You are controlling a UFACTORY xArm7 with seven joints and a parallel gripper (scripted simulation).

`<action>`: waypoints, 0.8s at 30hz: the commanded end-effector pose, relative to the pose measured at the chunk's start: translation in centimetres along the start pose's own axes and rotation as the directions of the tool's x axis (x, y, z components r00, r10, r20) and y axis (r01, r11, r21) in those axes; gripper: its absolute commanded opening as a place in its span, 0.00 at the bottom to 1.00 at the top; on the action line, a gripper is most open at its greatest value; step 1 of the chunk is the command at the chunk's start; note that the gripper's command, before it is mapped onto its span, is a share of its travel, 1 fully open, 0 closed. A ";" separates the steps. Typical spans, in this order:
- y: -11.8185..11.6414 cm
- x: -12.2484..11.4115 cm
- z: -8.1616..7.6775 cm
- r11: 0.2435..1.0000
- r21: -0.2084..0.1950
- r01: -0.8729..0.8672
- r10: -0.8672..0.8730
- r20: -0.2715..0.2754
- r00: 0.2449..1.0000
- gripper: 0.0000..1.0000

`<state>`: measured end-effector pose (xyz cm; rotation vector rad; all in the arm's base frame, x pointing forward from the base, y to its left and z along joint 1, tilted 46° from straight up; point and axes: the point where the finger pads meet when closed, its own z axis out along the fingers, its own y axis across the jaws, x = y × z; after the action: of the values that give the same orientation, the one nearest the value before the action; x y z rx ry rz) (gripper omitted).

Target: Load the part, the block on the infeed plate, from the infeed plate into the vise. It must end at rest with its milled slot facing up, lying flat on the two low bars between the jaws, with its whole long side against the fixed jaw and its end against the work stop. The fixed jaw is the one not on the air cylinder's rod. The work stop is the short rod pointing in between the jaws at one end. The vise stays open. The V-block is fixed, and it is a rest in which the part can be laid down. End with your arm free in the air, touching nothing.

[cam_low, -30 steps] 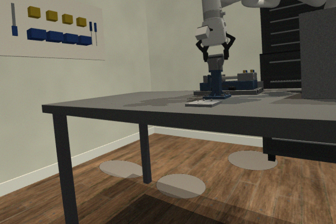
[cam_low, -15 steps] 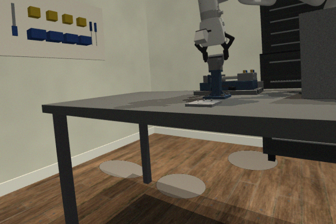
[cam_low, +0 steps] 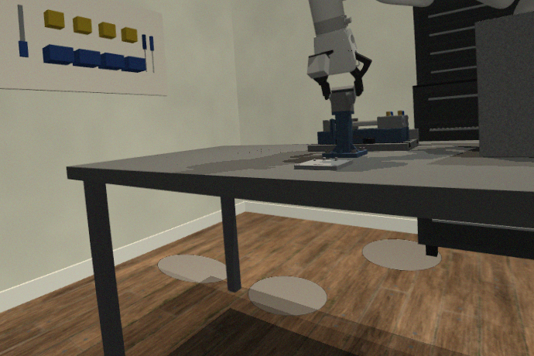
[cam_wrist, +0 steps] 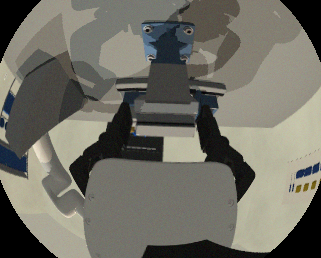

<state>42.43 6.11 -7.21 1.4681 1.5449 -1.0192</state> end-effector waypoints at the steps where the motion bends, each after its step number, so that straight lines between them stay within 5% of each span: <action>1: 0.1 0.1 -0.2 1.000 -0.001 -0.001 0.001 0.048 0.999 0.89; 24: 0.1 0.3 -0.2 1.000 -0.002 -0.001 0.001 0.229 0.974 0.89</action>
<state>42.40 6.19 -7.46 1.3140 1.3944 -1.1364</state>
